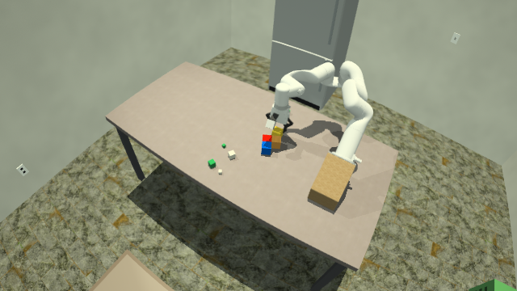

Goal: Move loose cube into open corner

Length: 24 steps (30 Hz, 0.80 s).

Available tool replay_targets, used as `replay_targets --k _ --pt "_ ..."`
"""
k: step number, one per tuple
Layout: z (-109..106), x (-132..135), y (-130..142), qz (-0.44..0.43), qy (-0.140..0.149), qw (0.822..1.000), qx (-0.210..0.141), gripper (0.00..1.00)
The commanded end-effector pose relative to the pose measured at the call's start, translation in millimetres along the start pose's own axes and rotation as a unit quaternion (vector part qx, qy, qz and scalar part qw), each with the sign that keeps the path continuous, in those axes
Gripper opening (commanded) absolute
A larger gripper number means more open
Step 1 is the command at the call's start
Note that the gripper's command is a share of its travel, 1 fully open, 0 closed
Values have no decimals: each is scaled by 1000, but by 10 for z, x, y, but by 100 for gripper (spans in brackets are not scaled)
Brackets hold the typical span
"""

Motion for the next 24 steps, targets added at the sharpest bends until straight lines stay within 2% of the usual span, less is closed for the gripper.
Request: replay_targets --k 1,24 --pt "20 14 -3 0 3 1000 0 82" --pt "357 16 -3 0 3 1000 0 82"
Point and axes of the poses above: the point where the finger pads meet when closed, its own z axis out along the fingers, its own x axis across the jaws, y = z × x, the point moved 1 cm from there along -z, back along the fingers, and after that the axes turned 7 degrees about -z, right-handed, at the moved point
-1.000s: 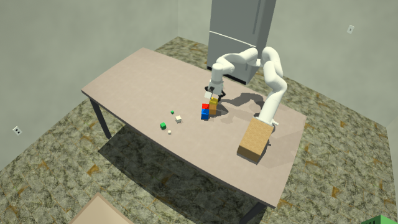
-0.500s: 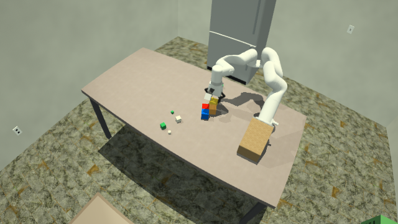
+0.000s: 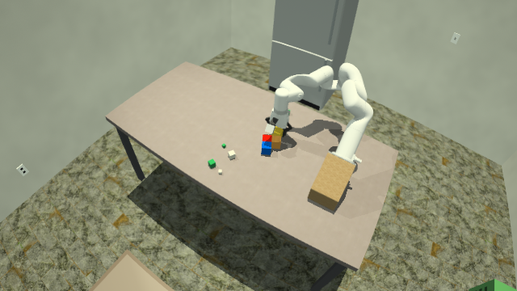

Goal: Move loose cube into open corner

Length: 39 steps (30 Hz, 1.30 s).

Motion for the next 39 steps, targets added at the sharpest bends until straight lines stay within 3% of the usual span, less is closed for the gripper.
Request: replay_targets --k 1,32,33,39 --pt "53 14 -3 0 2 1000 0 82" --pt "144 15 -3 0 2 1000 0 82" --pt "144 15 -3 0 2 1000 0 0" --pt "144 15 -3 0 2 1000 0 0"
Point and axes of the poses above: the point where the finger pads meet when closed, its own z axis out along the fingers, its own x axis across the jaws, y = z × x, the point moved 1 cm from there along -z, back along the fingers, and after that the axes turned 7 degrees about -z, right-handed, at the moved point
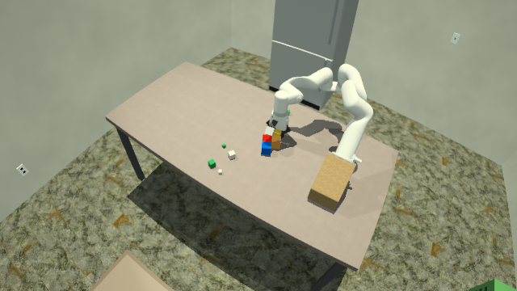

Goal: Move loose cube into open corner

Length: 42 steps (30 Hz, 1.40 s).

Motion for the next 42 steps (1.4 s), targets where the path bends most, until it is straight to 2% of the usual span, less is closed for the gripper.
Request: replay_targets --k 1,42 --pt "-18 12 -3 0 2 1000 0 0" --pt "-76 12 -3 0 2 1000 0 0"
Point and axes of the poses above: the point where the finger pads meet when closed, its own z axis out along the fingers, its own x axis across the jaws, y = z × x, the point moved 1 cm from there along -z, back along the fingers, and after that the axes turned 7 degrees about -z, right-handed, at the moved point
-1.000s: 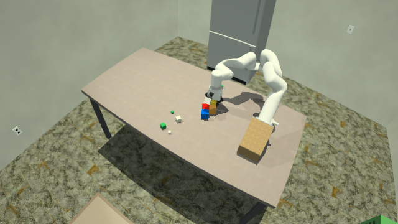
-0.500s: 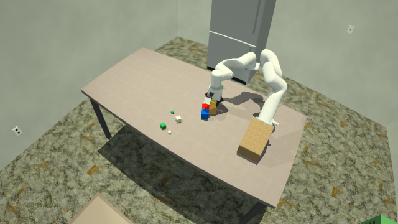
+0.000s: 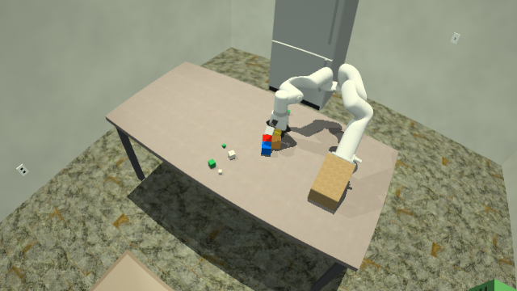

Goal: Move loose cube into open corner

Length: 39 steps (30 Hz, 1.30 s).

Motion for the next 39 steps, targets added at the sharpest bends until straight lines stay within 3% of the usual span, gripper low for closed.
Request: replay_targets --k 1,39 --pt "-64 16 -3 0 3 1000 0 0" --pt "-753 12 -3 0 3 1000 0 0"
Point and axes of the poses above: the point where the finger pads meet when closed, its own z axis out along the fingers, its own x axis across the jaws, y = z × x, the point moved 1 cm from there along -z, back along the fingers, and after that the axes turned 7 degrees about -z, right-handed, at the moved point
